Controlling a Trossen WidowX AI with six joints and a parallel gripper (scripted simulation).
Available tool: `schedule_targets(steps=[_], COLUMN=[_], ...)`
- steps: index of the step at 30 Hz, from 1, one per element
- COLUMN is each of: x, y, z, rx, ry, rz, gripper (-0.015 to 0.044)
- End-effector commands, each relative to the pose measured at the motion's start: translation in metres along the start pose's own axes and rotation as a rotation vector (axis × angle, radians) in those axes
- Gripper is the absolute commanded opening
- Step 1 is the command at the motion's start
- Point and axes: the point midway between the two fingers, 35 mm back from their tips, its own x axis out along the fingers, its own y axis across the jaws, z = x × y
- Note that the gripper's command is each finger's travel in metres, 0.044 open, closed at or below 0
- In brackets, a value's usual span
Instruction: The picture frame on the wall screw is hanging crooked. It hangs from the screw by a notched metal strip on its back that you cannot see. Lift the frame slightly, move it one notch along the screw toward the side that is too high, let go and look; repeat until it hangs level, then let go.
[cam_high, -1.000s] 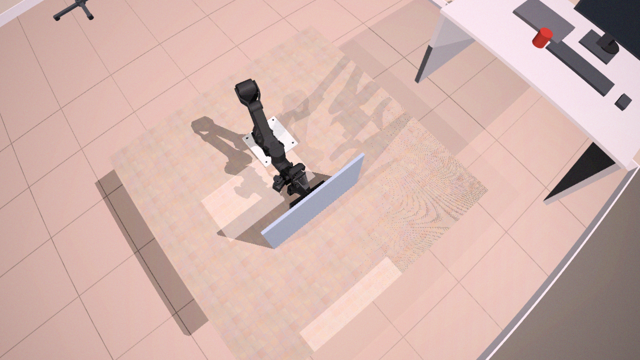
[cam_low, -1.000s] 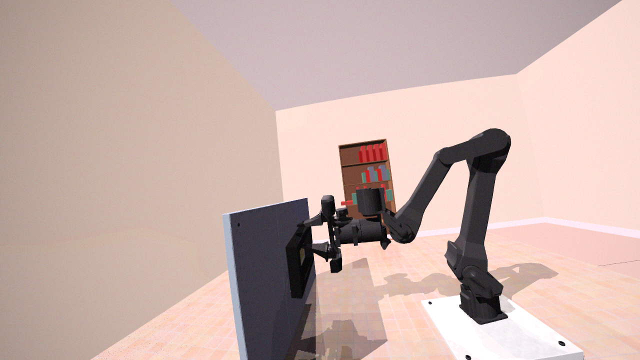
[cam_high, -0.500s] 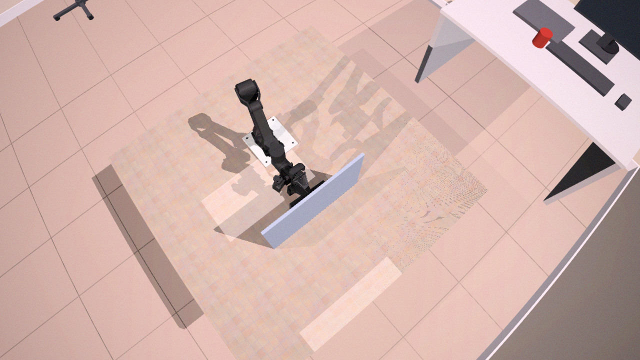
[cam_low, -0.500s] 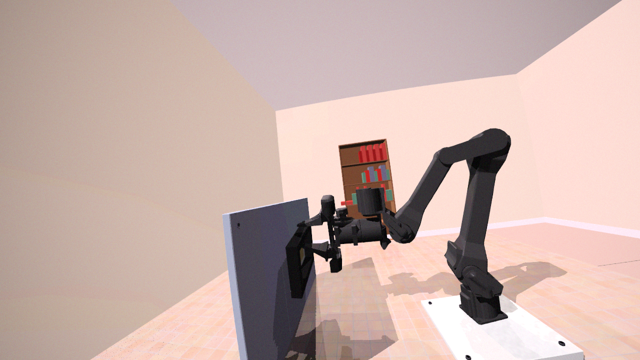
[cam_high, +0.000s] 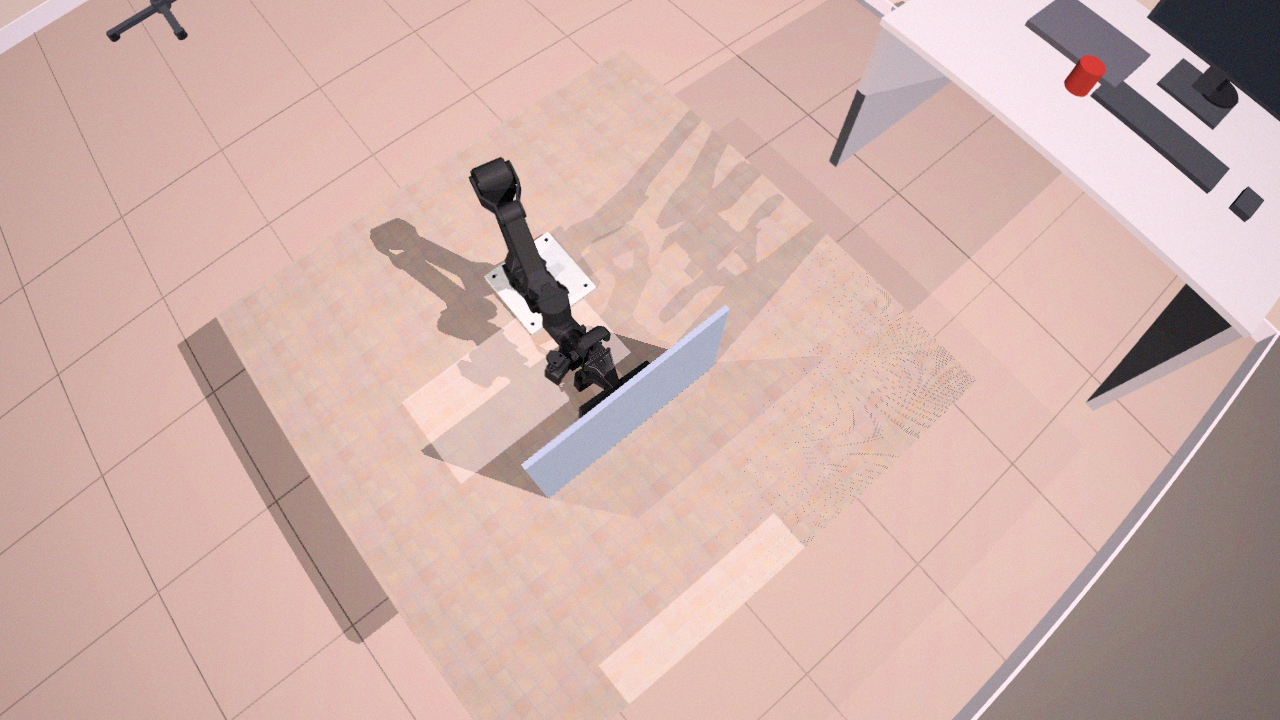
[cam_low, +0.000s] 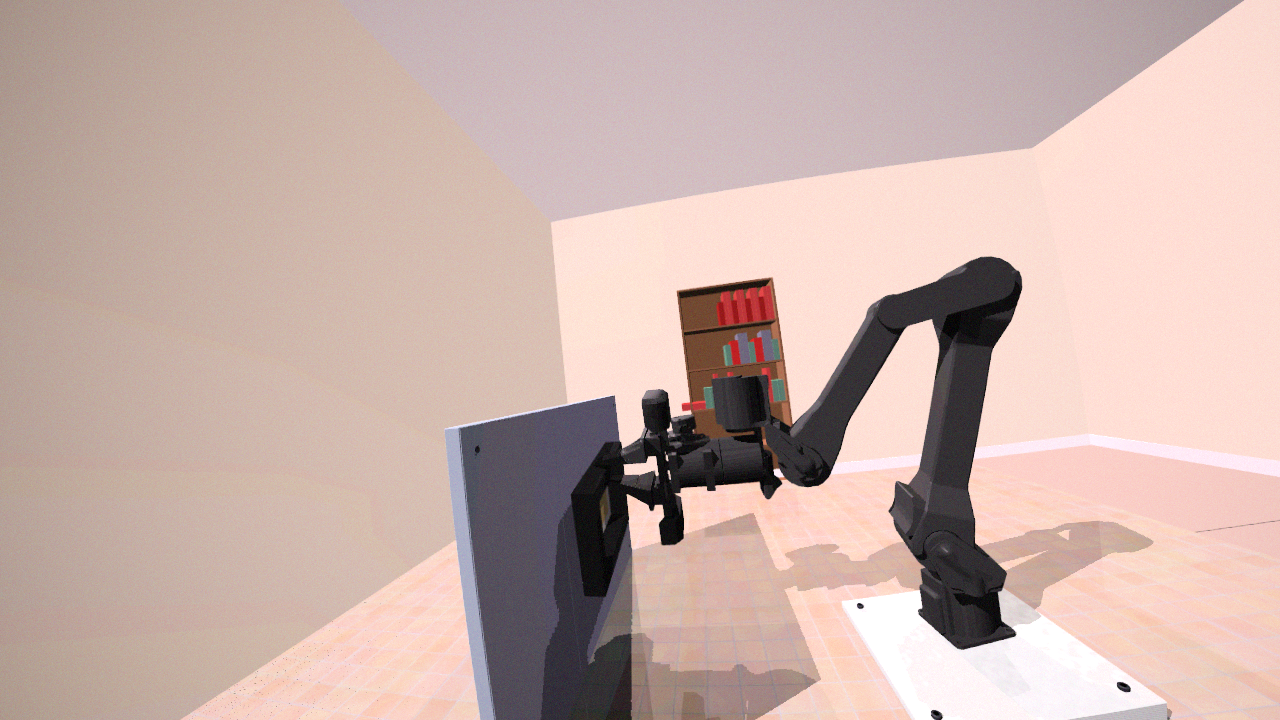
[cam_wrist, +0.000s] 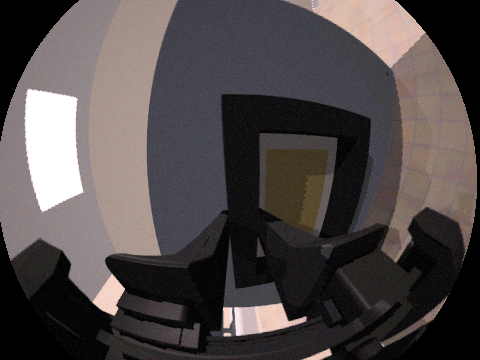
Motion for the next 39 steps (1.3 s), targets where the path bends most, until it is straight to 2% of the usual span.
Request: schedule_targets(steps=[1,39], x=[0.0001,0.0001], y=[0.0003,0.0100], z=[0.0005,-0.0001], rx=[-0.003,-0.002], ry=[-0.003,-0.003], rz=[0.000,0.000], gripper=[0.0003,0.0000])
